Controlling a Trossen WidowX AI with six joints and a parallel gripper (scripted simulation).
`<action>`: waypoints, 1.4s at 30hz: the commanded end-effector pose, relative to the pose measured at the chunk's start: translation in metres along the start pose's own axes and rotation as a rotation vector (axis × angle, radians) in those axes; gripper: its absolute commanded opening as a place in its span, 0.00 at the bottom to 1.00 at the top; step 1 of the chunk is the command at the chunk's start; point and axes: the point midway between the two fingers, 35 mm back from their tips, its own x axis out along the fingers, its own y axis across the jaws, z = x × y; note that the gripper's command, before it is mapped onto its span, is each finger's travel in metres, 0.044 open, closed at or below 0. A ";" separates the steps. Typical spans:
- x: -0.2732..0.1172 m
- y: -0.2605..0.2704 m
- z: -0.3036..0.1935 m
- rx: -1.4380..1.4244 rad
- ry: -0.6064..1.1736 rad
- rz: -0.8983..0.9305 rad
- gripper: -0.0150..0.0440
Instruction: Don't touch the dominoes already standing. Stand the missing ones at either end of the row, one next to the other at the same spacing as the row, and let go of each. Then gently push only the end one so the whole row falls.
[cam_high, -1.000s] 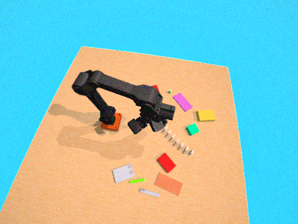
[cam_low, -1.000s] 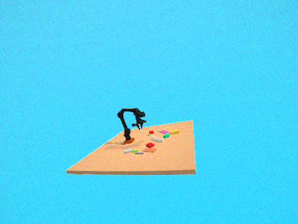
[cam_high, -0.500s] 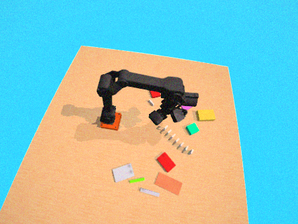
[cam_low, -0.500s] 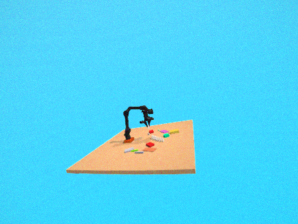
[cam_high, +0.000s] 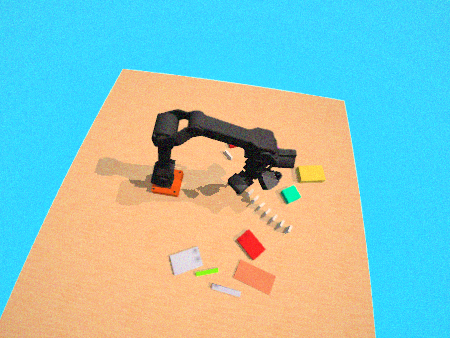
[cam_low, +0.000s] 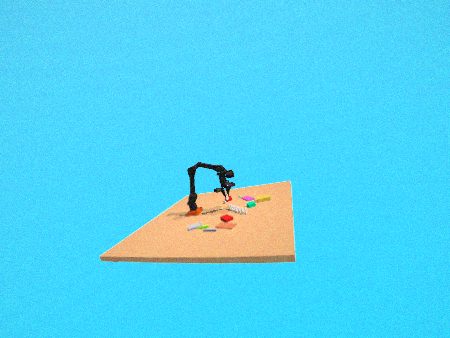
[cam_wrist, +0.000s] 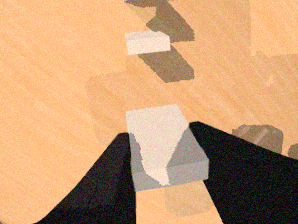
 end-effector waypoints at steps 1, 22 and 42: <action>0.022 -0.001 -0.002 0.003 0.011 -0.006 0.44; 0.079 -0.008 -0.009 0.004 0.011 -0.006 0.44; 0.079 -0.008 -0.009 0.004 0.011 -0.006 1.00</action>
